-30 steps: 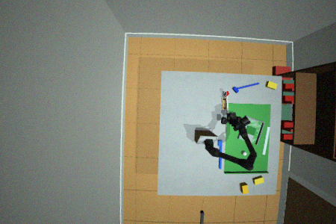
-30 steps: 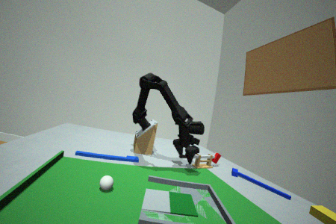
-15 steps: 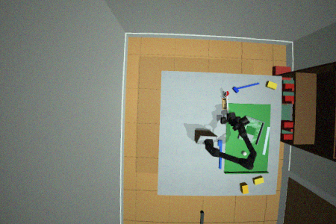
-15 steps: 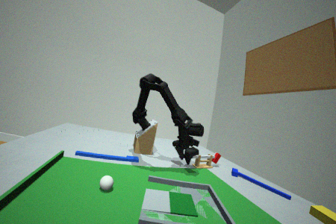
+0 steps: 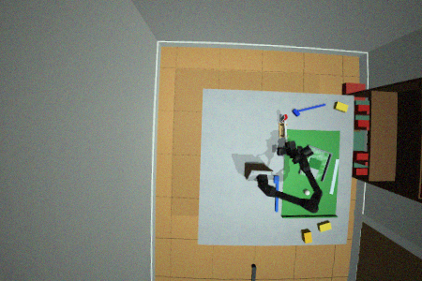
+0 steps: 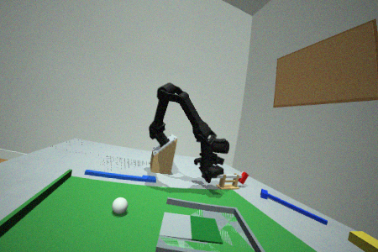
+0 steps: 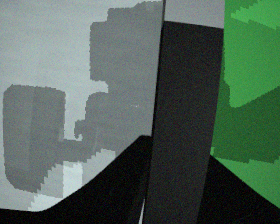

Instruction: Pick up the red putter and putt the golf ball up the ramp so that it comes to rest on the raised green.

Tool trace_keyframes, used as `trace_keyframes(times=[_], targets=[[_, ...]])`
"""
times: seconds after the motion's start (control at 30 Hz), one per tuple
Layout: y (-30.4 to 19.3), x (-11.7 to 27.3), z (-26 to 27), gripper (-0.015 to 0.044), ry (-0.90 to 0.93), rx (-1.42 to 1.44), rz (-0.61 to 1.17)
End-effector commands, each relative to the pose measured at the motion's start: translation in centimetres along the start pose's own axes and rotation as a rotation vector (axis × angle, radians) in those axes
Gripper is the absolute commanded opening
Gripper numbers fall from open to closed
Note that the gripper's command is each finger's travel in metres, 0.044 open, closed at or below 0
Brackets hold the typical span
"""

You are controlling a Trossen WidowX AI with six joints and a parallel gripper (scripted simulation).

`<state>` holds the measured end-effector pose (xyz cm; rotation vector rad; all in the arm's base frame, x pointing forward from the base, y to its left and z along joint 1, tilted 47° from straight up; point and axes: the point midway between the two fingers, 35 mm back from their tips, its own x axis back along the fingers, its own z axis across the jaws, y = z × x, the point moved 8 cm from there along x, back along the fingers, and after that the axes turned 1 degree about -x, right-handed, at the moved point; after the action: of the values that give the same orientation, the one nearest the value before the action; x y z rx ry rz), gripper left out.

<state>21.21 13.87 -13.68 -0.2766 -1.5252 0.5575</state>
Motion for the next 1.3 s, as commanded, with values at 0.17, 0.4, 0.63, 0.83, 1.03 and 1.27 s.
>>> trace_keyframes(times=[0.17,0.4,0.63,0.83,1.03,1.27], targets=[[1.1,3.4,-0.4,0.0000,-0.002,0.000,-0.006],[2.7,9.2,-0.1,0.0000,0.000,0.001,-0.007],[2.5,9.0,0.0,0.0000,-0.002,0.003,0.006],[-0.1,10.6,-1.2,0.0000,-0.018,-0.166,0.012],[-3.2,12.3,-2.3,0.0000,-0.036,-0.357,0.022],[-7.0,13.9,-3.1,0.0000,-0.059,-0.581,0.036]])
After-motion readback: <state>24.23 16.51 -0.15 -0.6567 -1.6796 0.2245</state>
